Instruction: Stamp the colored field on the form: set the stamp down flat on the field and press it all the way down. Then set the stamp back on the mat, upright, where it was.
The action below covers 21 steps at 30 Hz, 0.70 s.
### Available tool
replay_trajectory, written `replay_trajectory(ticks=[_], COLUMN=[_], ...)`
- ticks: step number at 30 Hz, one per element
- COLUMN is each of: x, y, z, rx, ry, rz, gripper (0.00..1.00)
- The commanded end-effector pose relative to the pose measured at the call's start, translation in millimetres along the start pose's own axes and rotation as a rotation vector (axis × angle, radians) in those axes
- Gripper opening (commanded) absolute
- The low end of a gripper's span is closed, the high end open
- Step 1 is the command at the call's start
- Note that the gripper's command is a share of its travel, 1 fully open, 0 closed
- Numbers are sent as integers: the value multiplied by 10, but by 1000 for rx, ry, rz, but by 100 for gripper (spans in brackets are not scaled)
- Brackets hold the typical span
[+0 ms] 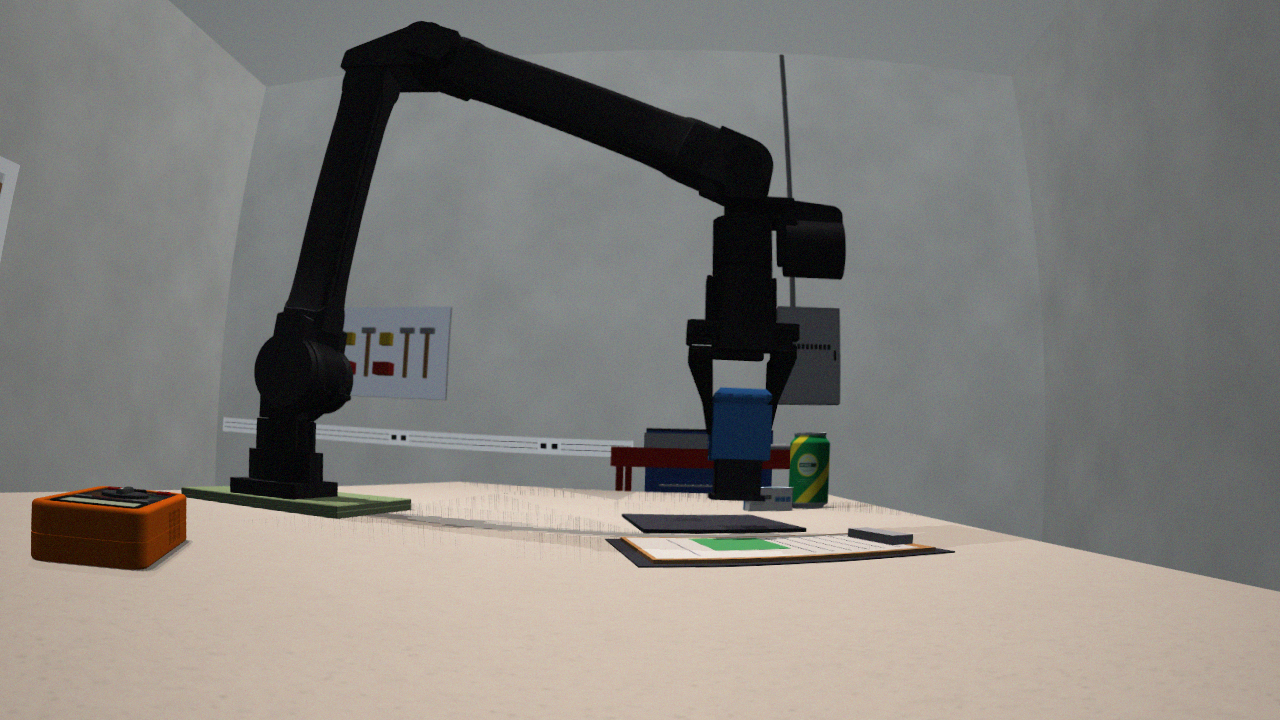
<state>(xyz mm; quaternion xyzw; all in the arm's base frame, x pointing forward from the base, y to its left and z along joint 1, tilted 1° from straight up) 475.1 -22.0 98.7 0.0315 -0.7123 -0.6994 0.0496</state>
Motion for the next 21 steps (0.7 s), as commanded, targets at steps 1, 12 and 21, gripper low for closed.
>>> replay_trajectory(ticks=[1, 12, 21], x=[-226, -111, -99], y=[270, 268, 268], z=[-214, -735, -774], rx=[-6, 1, 4], ry=[157, 226, 218], rz=[-57, -59, -58], gripper=[33, 33, 33])
Point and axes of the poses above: the point where the finger pads meet when closed, its own y axis back along the fingers, its own x axis across the jaws, z = x × y, the point moved 1 cm from there along y, back along the fingers, and after that the axes turned 6 degrees about y, right-handed, at the moved point
